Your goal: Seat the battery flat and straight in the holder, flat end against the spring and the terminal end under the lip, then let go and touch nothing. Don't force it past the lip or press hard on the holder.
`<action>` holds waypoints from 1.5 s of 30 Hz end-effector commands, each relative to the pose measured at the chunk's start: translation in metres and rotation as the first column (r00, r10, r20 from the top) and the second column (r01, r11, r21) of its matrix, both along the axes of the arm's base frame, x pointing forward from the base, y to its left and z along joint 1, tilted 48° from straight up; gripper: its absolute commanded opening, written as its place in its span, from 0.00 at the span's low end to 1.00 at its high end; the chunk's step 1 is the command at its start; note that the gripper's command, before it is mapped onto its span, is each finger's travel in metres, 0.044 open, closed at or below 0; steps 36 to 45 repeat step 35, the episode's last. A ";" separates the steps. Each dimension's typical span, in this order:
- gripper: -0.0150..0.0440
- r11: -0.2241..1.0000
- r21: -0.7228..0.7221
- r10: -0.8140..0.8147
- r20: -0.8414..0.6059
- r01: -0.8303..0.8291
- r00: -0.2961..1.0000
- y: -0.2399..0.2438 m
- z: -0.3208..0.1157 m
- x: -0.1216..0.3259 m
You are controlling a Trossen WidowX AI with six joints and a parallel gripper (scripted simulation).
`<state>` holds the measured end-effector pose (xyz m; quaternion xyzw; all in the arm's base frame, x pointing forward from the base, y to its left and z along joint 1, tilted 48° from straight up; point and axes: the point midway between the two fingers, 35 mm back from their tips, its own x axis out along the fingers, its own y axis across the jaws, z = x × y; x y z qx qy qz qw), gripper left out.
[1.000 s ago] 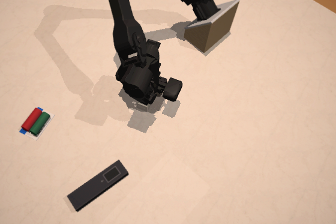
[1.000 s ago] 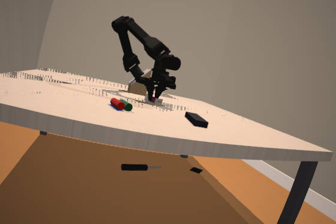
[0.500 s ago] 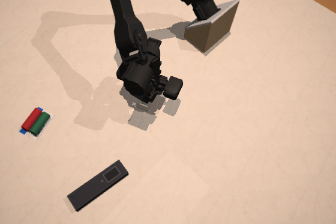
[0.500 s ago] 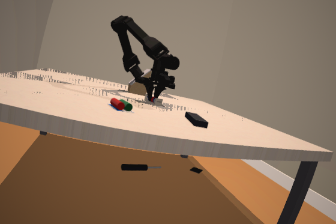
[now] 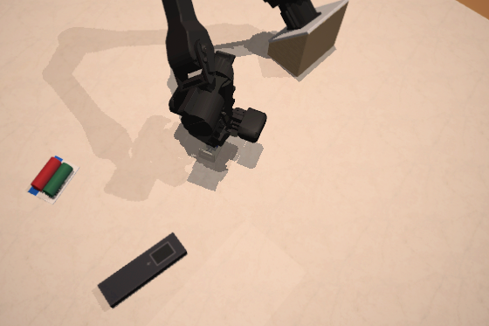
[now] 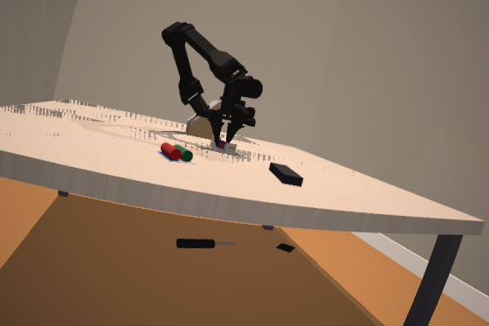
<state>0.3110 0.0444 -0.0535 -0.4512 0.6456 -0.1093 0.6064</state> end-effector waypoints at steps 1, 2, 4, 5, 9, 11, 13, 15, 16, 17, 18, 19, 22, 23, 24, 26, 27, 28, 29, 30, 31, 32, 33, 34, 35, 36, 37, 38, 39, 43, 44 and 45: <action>0.56 1.000 0.007 -0.006 0.001 0.006 1.000 0.004 0.003 -0.001; 0.56 1.000 0.007 -0.006 0.001 0.006 1.000 0.004 0.003 -0.001; 0.65 1.000 0.004 0.002 0.003 -0.002 1.000 0.008 0.006 0.000; 0.70 1.000 0.005 0.002 0.002 -0.002 1.000 0.014 0.010 0.000; 0.88 1.000 0.011 -0.002 0.001 0.002 1.000 0.043 0.036 -0.005; 0.96 1.000 0.011 -0.005 0.000 0.005 1.000 0.055 0.048 -0.009; 1.00 1.000 0.011 -0.006 0.000 0.006 1.000 0.060 0.052 -0.009; 1.00 1.000 0.011 -0.006 0.000 0.006 1.000 0.060 0.052 -0.009; 1.00 1.000 0.011 -0.006 0.000 0.006 1.000 0.060 0.052 -0.009; 1.00 1.000 0.011 -0.006 0.000 0.006 1.000 0.060 0.052 -0.009; 1.00 1.000 0.011 -0.006 0.000 0.006 1.000 0.060 0.052 -0.009; 1.00 1.000 0.011 -0.006 0.000 0.006 1.000 0.060 0.052 -0.009; 1.00 1.000 0.011 -0.006 0.000 0.006 1.000 0.060 0.052 -0.009; 1.00 1.000 0.011 -0.006 0.000 0.006 1.000 0.060 0.052 -0.009; 1.00 1.000 0.011 -0.006 0.000 0.006 1.000 0.060 0.052 -0.009; 1.00 1.000 0.011 -0.006 0.000 0.006 1.000 0.060 0.052 -0.009; 1.00 1.000 0.011 -0.006 0.000 0.006 1.000 0.060 0.052 -0.009; 1.00 1.000 0.011 -0.006 0.000 0.006 1.000 0.060 0.052 -0.009; 1.00 1.000 0.011 -0.006 0.000 0.006 1.000 0.060 0.052 -0.009; 1.00 1.000 0.011 -0.006 0.000 0.006 1.000 0.060 0.052 -0.009; 1.00 1.000 0.011 -0.006 0.000 0.006 1.000 0.060 0.052 -0.009; 1.00 1.000 0.011 -0.006 0.000 0.006 1.000 0.060 0.052 -0.009; 1.00 1.000 0.011 -0.006 0.000 0.006 1.000 0.060 0.052 -0.009; 1.00 1.000 0.011 -0.006 0.000 0.006 1.000 0.060 0.052 -0.009; 1.00 1.000 0.011 -0.006 0.000 0.006 1.000 0.060 0.052 -0.009; 1.00 1.000 0.011 -0.006 0.000 0.006 1.000 0.060 0.052 -0.009; 1.00 1.000 0.011 -0.006 0.000 0.006 1.000 0.060 0.052 -0.009; 1.00 1.000 0.011 -0.006 0.000 0.006 1.000 0.060 0.052 -0.009; 1.00 1.000 0.011 -0.006 0.000 0.006 1.000 0.060 0.052 -0.009; 1.00 1.000 0.011 -0.006 0.000 0.006 1.000 0.060 0.052 -0.009; 1.00 1.000 0.011 -0.006 0.000 0.006 1.000 0.060 0.052 -0.009; 1.00 1.000 0.011 -0.006 0.000 0.006 1.000 0.060 0.052 -0.009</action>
